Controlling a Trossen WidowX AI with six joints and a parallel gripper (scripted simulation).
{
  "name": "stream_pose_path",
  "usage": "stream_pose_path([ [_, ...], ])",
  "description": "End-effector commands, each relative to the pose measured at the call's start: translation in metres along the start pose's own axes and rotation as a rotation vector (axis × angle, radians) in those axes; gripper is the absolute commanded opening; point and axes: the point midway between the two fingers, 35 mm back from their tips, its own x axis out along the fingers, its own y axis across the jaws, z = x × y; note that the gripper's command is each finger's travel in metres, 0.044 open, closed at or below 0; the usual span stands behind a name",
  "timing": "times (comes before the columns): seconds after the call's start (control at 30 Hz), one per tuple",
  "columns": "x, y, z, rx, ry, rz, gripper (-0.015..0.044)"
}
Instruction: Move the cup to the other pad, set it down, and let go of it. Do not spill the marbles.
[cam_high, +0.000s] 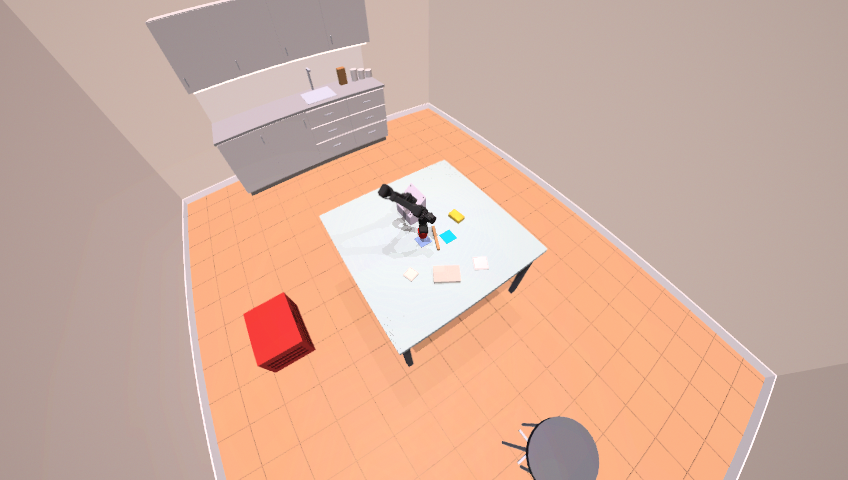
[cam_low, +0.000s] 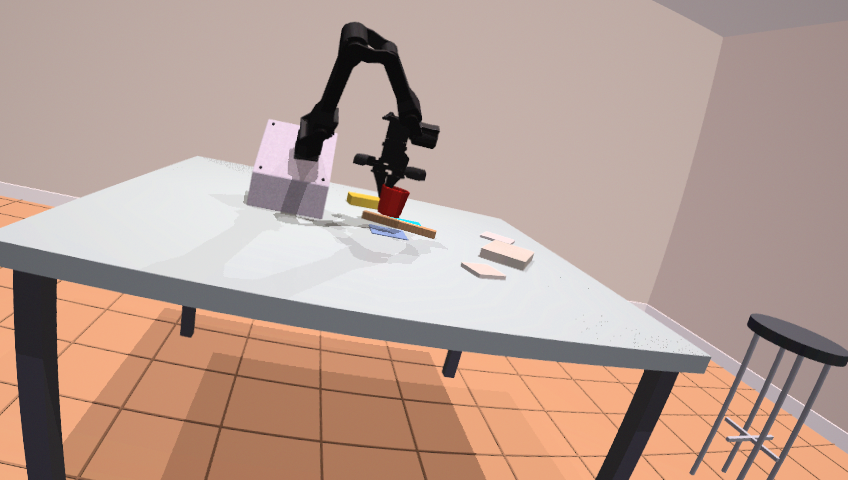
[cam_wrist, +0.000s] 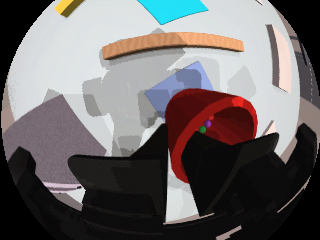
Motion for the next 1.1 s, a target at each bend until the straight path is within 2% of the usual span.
stream_pose_path([
  [0.0, 0.0, 0.0, 0.0, -0.001, 0.0, 0.0, 0.0],
  [0.5, 0.0, 0.0, 0.002, -0.001, 0.0, 0.0, 0.0],
  [1.07, -0.001, 0.002, 0.03, 0.005, -0.006, -0.001, 0.0],
])
